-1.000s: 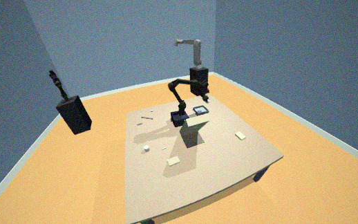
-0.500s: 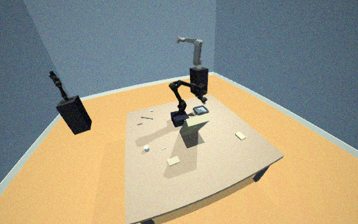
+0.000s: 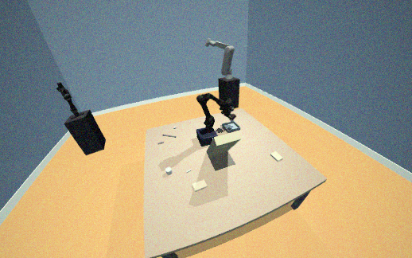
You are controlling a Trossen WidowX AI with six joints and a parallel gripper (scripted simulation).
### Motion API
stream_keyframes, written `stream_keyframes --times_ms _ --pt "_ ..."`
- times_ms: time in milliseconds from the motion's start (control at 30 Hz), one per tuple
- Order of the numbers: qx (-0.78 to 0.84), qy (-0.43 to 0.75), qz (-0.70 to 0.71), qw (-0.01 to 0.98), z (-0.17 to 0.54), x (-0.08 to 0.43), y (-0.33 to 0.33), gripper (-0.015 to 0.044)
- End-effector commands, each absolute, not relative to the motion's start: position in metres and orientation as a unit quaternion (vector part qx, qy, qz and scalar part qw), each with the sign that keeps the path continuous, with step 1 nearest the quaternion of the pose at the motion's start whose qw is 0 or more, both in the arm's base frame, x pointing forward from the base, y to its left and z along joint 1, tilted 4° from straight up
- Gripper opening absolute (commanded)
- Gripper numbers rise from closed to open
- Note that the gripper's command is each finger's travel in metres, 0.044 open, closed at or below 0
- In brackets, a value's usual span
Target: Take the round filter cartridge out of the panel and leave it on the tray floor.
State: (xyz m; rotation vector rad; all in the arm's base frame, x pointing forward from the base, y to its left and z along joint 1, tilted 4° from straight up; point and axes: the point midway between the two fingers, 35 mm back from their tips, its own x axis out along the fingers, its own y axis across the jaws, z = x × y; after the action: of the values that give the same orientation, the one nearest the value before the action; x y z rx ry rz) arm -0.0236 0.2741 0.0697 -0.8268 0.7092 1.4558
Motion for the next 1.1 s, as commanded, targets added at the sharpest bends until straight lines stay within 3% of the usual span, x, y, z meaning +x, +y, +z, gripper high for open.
stream_keyframes --times_ms 0,467,1000,1067 --pt "-0.362 0.306 0.631 0.614 0.054 -0.023 0.276 0.0000" --pt "-0.362 0.307 0.631 0.614 0.004 -0.020 0.275 0.0000" --pt "-0.366 0.310 0.628 0.613 0.006 -0.019 0.273 0.0420" --pt "-0.366 0.310 0.628 0.613 0.006 -0.019 0.273 0.0440"
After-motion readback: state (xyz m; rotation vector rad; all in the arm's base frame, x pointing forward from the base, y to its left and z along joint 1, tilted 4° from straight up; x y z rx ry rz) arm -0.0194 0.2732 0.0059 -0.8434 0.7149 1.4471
